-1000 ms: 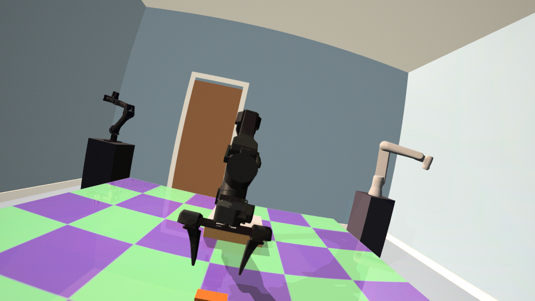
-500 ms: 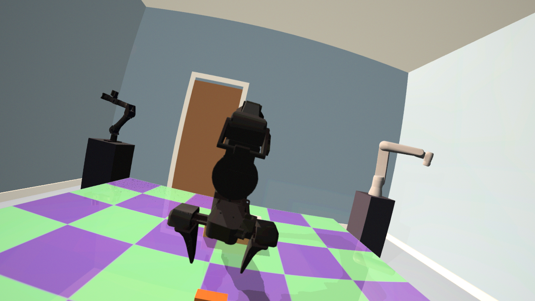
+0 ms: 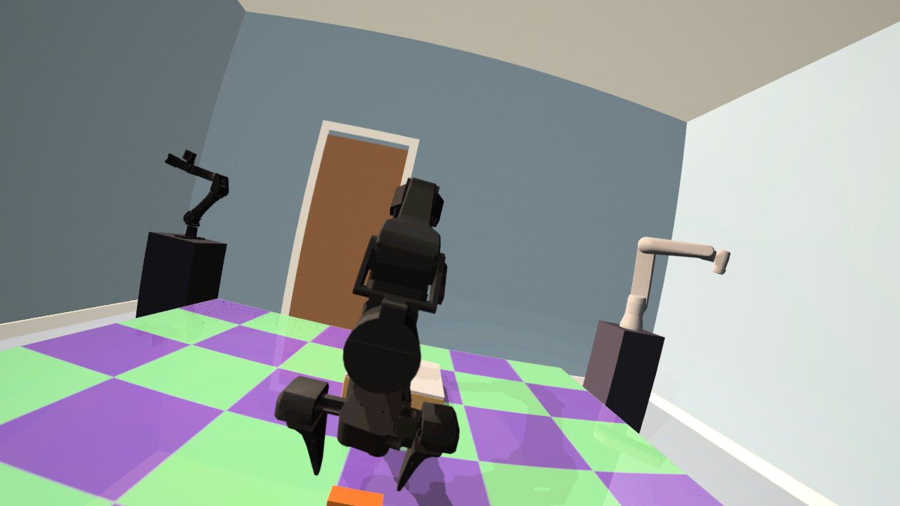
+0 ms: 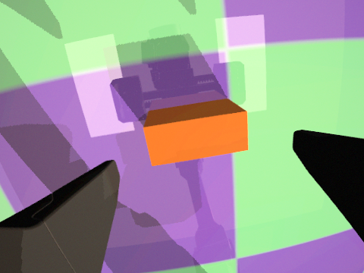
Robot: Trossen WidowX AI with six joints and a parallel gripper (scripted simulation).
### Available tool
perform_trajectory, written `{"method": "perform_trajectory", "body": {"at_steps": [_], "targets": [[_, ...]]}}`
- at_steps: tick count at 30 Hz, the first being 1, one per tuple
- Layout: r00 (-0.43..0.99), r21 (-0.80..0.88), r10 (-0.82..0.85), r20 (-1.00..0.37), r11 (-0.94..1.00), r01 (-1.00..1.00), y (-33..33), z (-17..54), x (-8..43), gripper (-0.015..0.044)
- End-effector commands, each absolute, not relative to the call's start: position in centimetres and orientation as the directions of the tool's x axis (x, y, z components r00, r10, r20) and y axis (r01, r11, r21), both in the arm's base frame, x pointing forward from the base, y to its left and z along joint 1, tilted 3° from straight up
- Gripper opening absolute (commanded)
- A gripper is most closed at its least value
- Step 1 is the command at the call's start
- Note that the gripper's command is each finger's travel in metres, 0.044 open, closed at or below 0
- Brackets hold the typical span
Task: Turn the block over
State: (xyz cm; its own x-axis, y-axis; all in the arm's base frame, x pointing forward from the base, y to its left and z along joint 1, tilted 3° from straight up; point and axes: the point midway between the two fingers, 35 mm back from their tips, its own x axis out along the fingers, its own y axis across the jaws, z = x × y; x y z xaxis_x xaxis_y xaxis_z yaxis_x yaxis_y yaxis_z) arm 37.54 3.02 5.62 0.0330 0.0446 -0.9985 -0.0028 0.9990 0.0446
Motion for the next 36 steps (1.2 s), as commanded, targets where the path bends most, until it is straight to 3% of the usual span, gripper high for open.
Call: {"method": "perform_trajectory", "body": {"at_steps": [1,23,28,36], "targets": [[0.026,0.048,0.048,-0.998,0.999,-0.005,3.1,4.9,37.4,0.0440],[0.026,0.048,0.049,-0.998,0.999,-0.005,3.2,1.7,37.5,0.0440],[0.026,0.048,0.049,-0.998,0.999,-0.005,3.2,1.7,37.5,0.0309],[0.026,0.048,0.049,-0.998,0.999,-0.005,3.2,1.7,37.5,0.0255]]}}
